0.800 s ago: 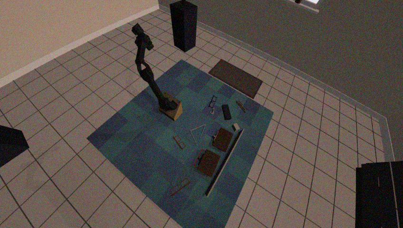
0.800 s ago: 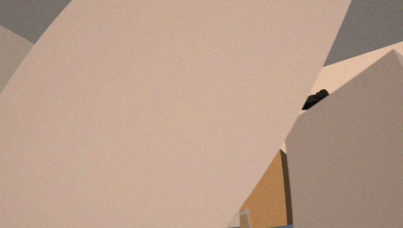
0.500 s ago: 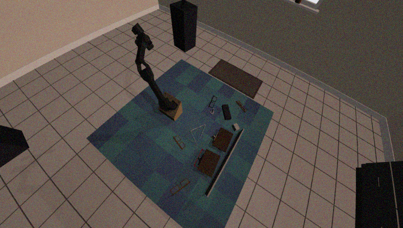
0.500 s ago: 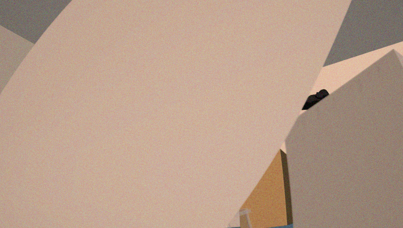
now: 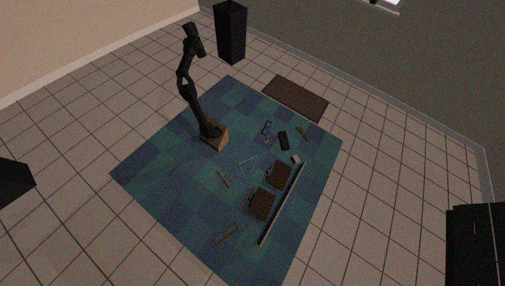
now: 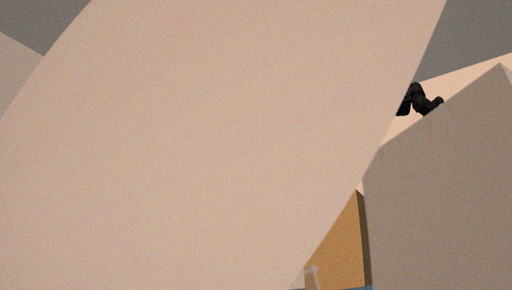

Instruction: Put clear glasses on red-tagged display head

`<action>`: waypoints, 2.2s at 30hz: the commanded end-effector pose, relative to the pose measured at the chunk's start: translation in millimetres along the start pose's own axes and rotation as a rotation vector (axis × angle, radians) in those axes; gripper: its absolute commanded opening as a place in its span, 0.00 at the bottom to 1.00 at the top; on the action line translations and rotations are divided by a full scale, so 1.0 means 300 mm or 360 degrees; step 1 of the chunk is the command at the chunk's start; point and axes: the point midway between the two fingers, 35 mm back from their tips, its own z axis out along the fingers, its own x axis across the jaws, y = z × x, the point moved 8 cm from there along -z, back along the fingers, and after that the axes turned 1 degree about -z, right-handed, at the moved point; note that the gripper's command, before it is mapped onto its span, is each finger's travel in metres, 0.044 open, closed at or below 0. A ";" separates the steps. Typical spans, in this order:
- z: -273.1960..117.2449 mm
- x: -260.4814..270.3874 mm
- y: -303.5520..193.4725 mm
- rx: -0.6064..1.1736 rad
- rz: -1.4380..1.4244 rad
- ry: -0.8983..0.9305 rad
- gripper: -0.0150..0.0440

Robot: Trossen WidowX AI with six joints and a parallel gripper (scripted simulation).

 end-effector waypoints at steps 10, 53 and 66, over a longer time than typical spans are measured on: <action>-0.416 0.097 -0.470 0.0549 0.0627 -0.0116 0.59; -1.791 1.491 -0.525 0.2544 0.3330 0.0044 0.59; -1.822 1.804 -0.061 0.2886 0.4125 0.0508 0.59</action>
